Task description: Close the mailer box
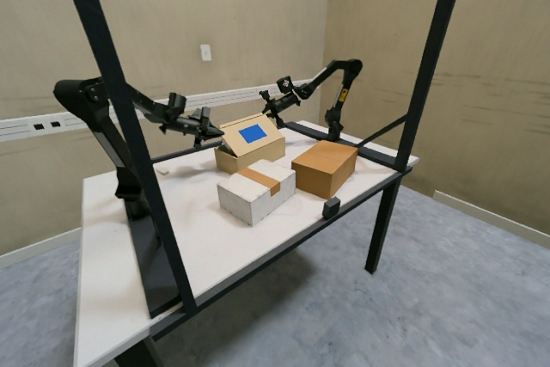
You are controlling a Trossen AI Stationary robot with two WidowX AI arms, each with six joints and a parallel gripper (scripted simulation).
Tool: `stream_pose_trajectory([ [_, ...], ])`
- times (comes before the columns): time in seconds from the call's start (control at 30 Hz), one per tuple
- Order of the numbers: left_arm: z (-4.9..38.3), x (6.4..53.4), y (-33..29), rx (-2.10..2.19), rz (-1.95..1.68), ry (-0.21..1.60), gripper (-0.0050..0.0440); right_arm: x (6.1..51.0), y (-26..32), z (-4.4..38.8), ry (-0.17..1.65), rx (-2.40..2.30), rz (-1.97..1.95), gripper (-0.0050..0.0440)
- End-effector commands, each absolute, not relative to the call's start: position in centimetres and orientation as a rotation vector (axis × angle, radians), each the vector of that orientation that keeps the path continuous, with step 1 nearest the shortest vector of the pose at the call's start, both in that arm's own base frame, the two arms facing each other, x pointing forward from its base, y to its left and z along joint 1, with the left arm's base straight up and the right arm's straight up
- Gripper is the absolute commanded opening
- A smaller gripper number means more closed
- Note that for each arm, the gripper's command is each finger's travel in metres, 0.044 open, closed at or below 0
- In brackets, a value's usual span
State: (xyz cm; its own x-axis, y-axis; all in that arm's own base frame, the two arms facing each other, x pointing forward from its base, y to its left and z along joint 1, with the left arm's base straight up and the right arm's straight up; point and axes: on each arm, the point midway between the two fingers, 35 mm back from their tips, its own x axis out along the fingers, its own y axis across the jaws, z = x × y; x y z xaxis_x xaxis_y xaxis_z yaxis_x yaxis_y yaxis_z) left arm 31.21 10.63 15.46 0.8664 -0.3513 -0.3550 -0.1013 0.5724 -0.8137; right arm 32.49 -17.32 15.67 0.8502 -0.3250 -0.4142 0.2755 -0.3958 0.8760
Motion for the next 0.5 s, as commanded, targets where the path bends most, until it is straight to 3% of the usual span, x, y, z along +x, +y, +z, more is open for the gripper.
stream_pose_trajectory([
  [0.0,16.19,31.31,10.84,-0.946,-0.158,0.504,-0.005,32.77,-17.29,16.83,-0.047,1.872,-0.621,-0.0001],
  [0.47,16.19,31.31,10.84,-0.946,-0.158,0.504,-0.005,32.87,-17.35,16.33,0.093,2.157,-0.713,-0.002],
])
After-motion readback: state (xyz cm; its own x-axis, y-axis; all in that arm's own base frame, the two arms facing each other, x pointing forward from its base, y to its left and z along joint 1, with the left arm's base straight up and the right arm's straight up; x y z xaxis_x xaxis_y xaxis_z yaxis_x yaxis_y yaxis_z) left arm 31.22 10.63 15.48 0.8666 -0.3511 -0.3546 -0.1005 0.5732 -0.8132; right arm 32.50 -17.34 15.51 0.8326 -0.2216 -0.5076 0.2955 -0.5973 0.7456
